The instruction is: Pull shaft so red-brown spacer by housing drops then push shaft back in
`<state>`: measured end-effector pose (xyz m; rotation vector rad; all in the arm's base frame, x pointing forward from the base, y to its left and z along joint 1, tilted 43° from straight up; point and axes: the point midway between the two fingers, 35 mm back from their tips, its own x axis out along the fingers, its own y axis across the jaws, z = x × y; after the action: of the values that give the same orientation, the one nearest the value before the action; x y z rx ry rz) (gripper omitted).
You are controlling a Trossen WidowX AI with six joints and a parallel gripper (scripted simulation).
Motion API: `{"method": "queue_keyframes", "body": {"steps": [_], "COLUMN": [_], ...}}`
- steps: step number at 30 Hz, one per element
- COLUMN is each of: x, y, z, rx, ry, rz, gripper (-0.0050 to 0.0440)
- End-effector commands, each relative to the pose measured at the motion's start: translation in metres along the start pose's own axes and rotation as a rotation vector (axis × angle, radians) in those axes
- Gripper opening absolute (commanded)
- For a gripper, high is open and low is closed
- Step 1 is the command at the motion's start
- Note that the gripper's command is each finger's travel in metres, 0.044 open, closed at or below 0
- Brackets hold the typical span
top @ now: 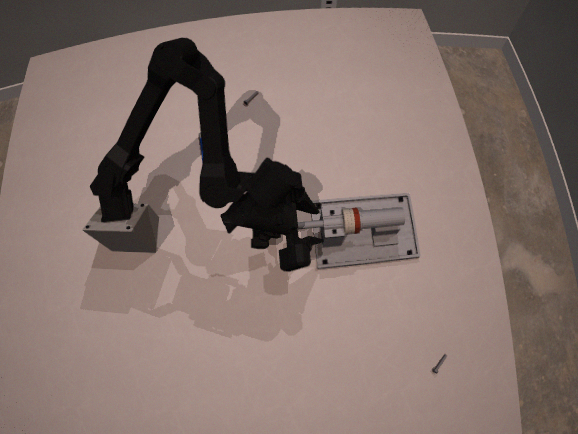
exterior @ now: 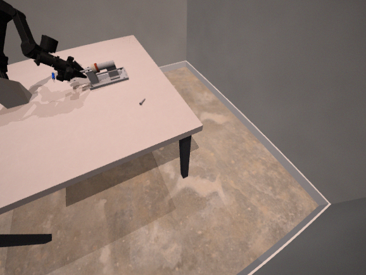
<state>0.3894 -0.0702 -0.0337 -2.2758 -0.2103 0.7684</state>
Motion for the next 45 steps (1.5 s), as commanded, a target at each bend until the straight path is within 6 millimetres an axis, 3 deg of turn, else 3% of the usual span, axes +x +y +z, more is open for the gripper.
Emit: {"method": "queue_keyframes", "body": {"steps": [1, 4, 23, 24, 45], "x": [0.0000, 0.0000, 0.0000, -0.0001, -0.0092], "y": [0.0000, 0.0000, 0.0000, 0.0000, -0.0001], "z": [0.0000, 0.0000, 0.0000, 0.0001, 0.0091], "rx": [0.000, 0.000, 0.000, 0.001, 0.003], "ry": [0.000, 0.000, 0.000, 0.000, -0.001], "rz": [0.000, 0.000, 0.000, 0.001, 0.003], "gripper": [0.0200, 0.0128, 0.0028, 0.0004, 0.0000]}}
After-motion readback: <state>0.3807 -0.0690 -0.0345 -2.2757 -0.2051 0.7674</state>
